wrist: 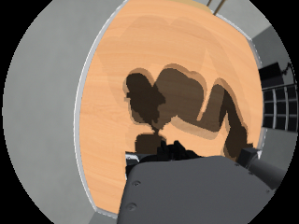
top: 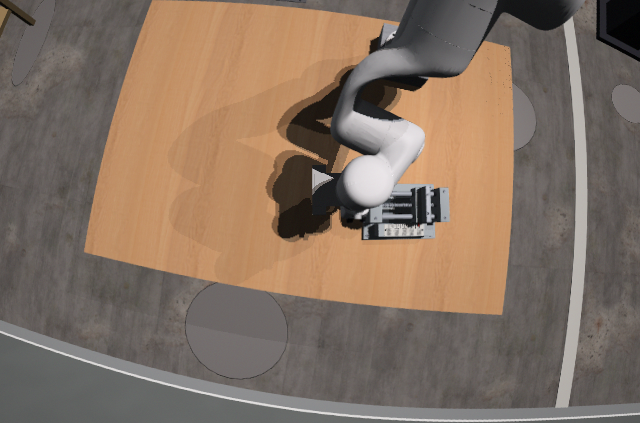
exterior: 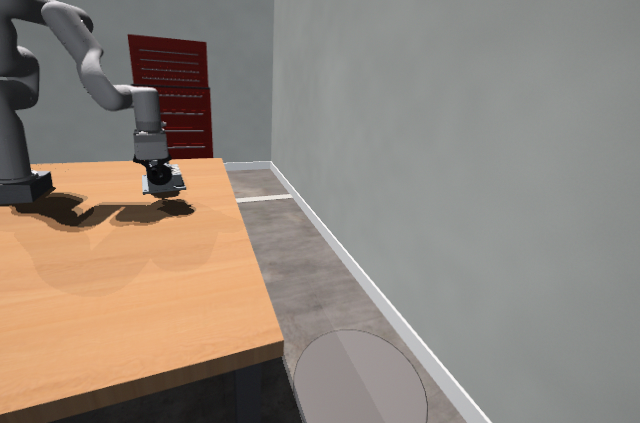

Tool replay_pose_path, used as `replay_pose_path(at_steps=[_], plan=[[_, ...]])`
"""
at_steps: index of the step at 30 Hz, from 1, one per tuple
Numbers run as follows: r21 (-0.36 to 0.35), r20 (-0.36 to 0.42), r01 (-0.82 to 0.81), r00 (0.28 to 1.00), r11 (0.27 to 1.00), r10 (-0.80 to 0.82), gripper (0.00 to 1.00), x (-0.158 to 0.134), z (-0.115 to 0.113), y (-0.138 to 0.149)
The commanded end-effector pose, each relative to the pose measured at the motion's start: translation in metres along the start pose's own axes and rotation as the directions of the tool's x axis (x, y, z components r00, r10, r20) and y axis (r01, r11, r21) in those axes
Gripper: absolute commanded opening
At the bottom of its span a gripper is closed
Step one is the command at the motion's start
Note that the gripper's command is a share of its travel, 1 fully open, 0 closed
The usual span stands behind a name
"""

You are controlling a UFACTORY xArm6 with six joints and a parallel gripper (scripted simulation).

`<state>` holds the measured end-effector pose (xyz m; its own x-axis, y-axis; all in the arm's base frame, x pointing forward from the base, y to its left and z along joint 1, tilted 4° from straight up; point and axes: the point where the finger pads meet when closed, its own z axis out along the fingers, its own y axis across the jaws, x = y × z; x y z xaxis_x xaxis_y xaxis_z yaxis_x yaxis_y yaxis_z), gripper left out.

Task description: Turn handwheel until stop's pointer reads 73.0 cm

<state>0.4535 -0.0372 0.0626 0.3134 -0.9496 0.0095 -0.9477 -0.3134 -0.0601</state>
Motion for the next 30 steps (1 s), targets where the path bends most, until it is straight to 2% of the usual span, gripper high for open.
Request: replay_pose_path(at_steps=[1, 30], plan=[[0.006, -0.002, 0.001, 1.000, 1.000, -0.001, 0.06, 0.001, 0.001, 0.002], [0.006, -0.002, 0.001, 1.000, 1.000, -0.001, 0.06, 0.001, 0.034, 0.008]])
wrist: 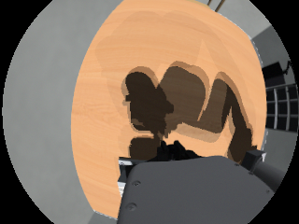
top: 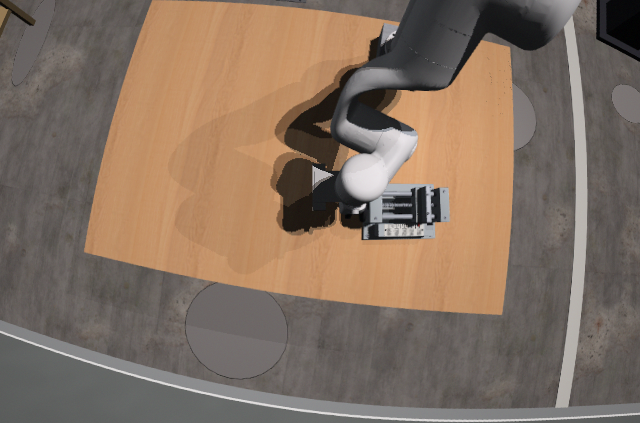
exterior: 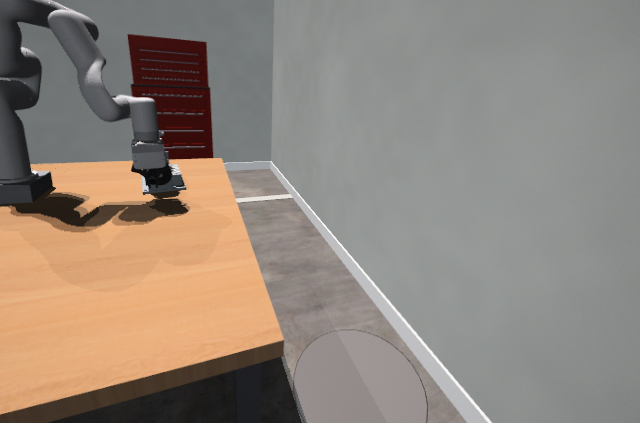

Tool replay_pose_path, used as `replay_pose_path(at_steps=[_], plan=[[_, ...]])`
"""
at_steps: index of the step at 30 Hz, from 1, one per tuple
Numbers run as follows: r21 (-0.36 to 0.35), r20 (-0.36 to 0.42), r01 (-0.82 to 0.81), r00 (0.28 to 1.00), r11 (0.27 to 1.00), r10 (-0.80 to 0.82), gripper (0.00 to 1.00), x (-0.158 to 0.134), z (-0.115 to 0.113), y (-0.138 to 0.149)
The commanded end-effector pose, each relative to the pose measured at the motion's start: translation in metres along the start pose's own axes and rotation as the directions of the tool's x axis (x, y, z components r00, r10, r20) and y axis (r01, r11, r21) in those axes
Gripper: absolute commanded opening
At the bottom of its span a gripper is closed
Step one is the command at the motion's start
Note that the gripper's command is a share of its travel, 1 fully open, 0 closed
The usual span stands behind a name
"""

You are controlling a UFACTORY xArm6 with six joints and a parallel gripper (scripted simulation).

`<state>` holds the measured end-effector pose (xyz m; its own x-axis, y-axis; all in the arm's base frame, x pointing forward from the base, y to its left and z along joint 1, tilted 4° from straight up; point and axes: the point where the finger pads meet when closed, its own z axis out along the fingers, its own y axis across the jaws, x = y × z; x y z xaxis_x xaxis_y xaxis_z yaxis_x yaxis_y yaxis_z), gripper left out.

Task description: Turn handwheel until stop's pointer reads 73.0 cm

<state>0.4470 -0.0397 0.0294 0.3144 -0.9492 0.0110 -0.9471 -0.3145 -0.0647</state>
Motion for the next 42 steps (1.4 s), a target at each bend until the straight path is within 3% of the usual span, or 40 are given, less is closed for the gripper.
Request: replay_pose_path(at_steps=[1, 42], plan=[[0.001, -0.001, -0.001, 1.000, 1.000, 0.001, 0.06, 0.001, 0.002, -0.002], [0.001, -0.001, -0.001, 1.000, 1.000, 0.001, 0.06, 0.001, 0.015, -0.034]])
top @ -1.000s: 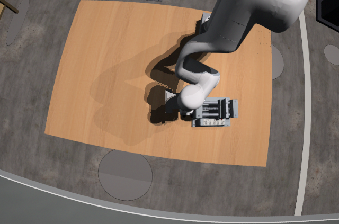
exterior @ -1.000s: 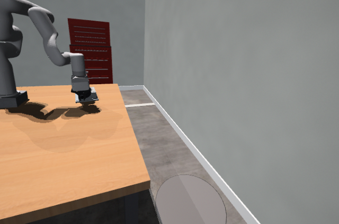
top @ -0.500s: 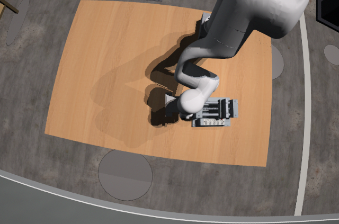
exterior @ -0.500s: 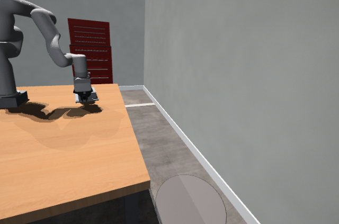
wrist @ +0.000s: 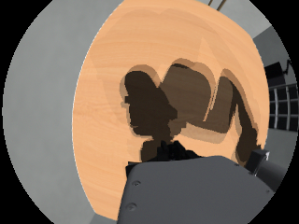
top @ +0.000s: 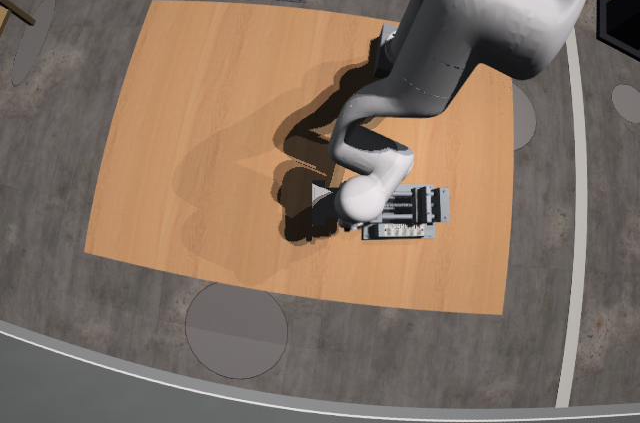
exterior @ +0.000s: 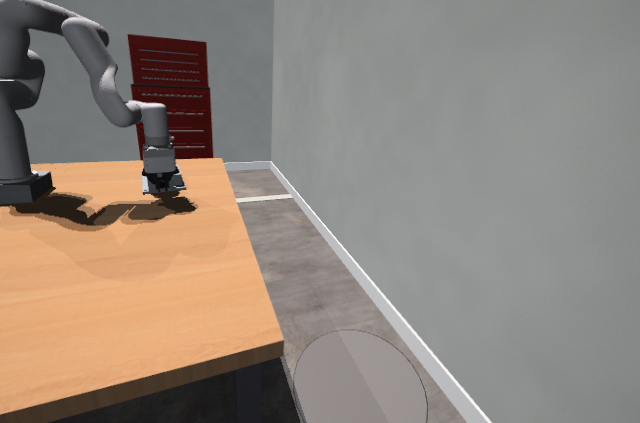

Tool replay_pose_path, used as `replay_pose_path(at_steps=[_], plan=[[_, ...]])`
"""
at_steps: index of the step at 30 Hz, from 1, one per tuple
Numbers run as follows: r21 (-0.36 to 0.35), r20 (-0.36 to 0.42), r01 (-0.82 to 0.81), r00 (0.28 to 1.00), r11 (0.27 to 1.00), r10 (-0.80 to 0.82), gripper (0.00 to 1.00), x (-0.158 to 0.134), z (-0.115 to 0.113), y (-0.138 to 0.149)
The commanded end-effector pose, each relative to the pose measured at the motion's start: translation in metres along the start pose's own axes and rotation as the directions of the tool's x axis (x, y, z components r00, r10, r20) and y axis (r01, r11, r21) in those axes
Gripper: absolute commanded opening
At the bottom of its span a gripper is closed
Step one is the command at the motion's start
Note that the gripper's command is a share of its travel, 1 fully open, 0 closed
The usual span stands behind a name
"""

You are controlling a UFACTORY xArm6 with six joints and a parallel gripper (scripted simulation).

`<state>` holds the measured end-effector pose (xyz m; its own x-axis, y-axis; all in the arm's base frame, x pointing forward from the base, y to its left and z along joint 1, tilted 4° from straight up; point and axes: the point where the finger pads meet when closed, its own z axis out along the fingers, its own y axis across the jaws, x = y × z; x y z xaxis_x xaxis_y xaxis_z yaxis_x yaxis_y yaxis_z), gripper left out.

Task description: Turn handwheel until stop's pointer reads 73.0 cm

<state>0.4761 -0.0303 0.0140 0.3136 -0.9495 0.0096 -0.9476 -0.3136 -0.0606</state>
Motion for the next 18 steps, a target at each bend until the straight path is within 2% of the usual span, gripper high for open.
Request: replay_pose_path(at_steps=[1, 18], plan=[[0.005, -0.002, 0.001, 1.000, 1.000, 0.000, 0.06, 0.001, -0.003, -0.005], [0.005, -0.002, 0.001, 1.000, 1.000, 0.000, 0.06, 0.001, -0.010, -0.017]])
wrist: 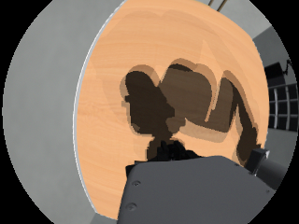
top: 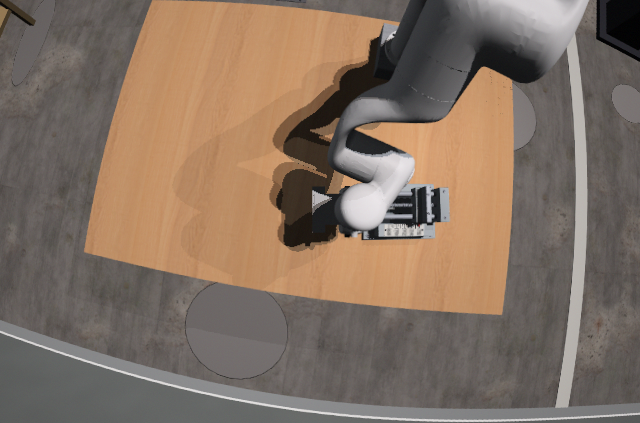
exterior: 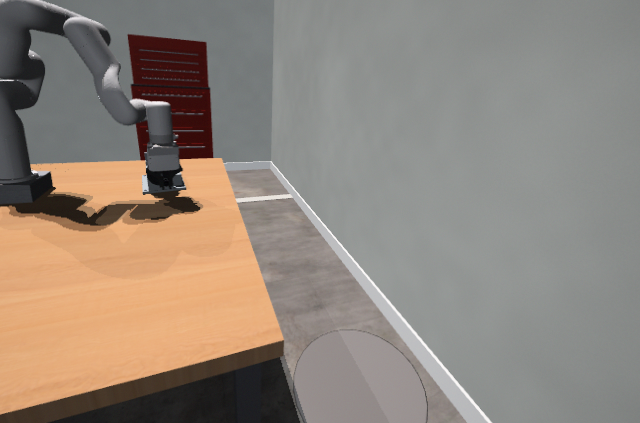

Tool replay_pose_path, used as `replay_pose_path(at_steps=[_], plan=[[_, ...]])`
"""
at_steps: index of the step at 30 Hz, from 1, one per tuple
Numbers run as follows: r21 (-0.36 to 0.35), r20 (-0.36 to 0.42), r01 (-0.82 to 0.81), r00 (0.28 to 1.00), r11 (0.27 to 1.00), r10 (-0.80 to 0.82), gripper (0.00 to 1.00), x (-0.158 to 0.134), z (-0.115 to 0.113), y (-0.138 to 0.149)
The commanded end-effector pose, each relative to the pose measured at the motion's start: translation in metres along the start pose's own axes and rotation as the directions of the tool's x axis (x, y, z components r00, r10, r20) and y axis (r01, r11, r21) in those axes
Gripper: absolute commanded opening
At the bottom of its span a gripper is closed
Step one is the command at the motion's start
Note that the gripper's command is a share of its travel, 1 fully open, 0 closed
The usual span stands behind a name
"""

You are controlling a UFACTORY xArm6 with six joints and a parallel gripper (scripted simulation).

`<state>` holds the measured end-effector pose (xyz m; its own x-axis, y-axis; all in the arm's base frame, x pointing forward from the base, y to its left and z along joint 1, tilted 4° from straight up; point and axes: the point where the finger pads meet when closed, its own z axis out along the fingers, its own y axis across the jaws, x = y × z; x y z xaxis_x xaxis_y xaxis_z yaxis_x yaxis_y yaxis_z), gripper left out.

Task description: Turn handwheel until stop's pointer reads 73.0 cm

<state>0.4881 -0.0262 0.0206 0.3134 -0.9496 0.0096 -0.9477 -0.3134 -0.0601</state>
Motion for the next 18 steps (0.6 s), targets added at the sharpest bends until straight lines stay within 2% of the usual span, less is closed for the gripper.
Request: replay_pose_path(at_steps=[1, 18], plan=[[0.006, -0.002, 0.001, 1.000, 1.000, -0.001, 0.06, 0.001, -0.005, -0.005], [0.006, -0.002, 0.001, 1.000, 1.000, -0.001, 0.06, 0.001, -0.017, -0.010]])
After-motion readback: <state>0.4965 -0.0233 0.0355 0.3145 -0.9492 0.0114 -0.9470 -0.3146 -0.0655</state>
